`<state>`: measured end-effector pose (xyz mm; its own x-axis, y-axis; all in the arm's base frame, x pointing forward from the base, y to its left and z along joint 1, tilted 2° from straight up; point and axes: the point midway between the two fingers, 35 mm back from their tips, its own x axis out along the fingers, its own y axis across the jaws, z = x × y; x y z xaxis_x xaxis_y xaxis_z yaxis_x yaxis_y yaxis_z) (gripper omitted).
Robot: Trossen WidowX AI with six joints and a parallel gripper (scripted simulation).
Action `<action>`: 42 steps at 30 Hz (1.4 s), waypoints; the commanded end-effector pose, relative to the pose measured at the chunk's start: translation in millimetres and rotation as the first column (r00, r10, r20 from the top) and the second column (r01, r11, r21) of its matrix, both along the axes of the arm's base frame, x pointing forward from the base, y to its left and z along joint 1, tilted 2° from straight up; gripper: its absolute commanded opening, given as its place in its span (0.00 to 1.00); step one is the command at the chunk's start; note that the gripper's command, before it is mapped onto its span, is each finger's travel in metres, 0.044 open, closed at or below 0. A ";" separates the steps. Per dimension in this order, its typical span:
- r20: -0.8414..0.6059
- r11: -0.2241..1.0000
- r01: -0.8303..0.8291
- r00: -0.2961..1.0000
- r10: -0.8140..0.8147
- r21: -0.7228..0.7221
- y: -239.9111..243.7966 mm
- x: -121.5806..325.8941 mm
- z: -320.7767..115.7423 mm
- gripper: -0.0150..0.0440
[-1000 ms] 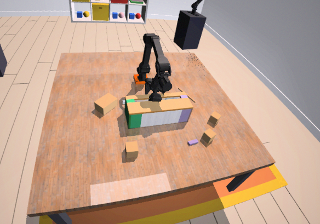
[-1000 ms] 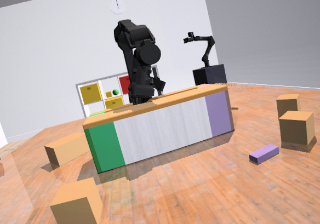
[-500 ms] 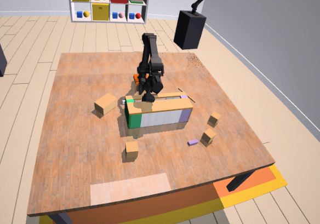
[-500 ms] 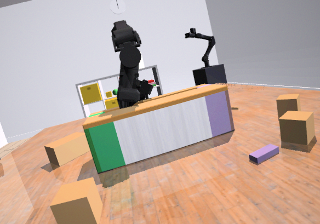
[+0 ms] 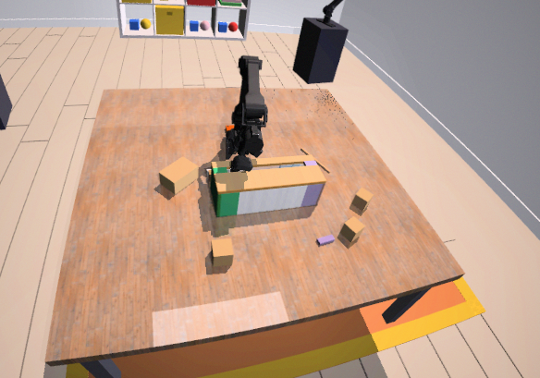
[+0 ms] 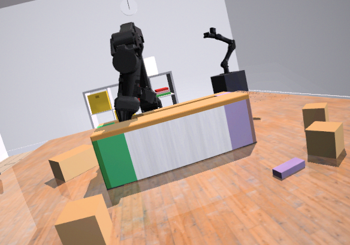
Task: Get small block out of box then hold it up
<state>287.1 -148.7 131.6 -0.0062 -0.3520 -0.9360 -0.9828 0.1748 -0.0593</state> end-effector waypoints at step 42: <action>-0.263 -0.864 0.034 -0.946 -0.190 0.502 -27.5 -30.6 59.0 0.74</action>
